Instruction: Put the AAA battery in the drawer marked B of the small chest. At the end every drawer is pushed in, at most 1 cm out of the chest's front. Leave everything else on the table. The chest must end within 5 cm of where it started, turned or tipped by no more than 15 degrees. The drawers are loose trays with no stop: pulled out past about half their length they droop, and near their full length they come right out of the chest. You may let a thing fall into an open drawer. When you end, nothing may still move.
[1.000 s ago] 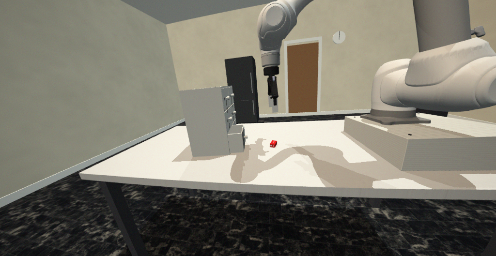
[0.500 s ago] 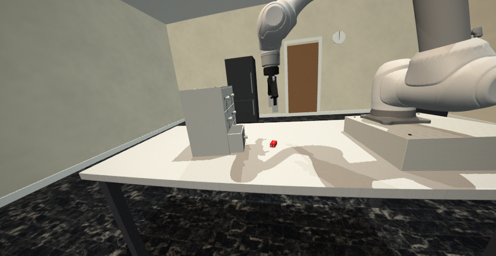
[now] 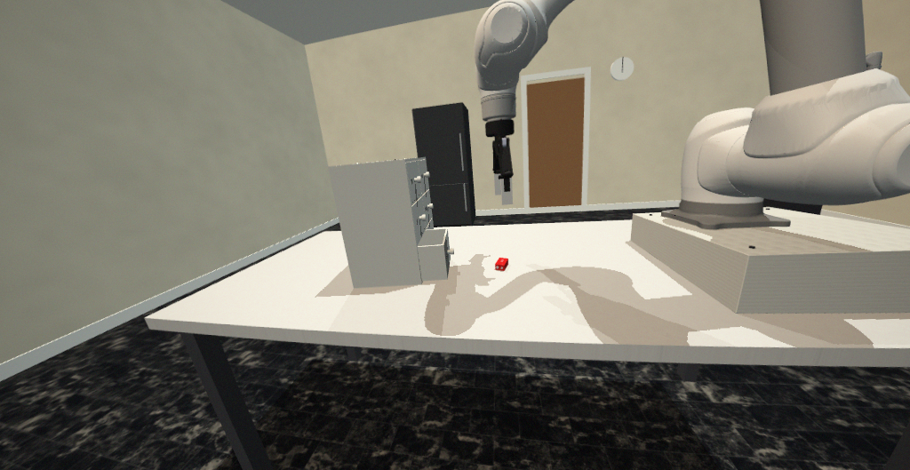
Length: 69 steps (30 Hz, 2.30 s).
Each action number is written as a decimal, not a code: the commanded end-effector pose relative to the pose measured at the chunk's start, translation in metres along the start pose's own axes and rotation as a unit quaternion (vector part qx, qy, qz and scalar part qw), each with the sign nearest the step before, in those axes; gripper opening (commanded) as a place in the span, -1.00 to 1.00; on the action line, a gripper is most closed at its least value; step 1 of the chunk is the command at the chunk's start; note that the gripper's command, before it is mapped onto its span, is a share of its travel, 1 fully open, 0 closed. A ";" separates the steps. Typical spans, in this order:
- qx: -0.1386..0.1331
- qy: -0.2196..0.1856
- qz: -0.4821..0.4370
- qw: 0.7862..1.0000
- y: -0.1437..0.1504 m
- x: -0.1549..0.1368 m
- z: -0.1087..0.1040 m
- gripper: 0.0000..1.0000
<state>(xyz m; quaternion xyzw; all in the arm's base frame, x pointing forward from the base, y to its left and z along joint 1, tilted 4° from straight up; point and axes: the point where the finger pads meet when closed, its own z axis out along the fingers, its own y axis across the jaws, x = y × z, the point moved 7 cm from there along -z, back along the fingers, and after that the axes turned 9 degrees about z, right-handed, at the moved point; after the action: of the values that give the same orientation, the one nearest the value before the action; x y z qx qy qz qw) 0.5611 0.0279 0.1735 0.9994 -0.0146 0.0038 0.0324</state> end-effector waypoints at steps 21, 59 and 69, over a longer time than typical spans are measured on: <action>0.006 0.039 0.000 0.999 -0.009 -0.087 -0.051 1.00; 0.063 0.347 -0.003 0.936 -0.015 -0.075 0.018 1.00; 0.062 0.384 0.000 0.921 -0.012 -0.072 0.029 1.00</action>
<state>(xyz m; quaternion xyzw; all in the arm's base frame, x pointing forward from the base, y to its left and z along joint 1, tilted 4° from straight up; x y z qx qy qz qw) 0.4879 0.0442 0.1493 0.9305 -0.0067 0.3661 -0.0085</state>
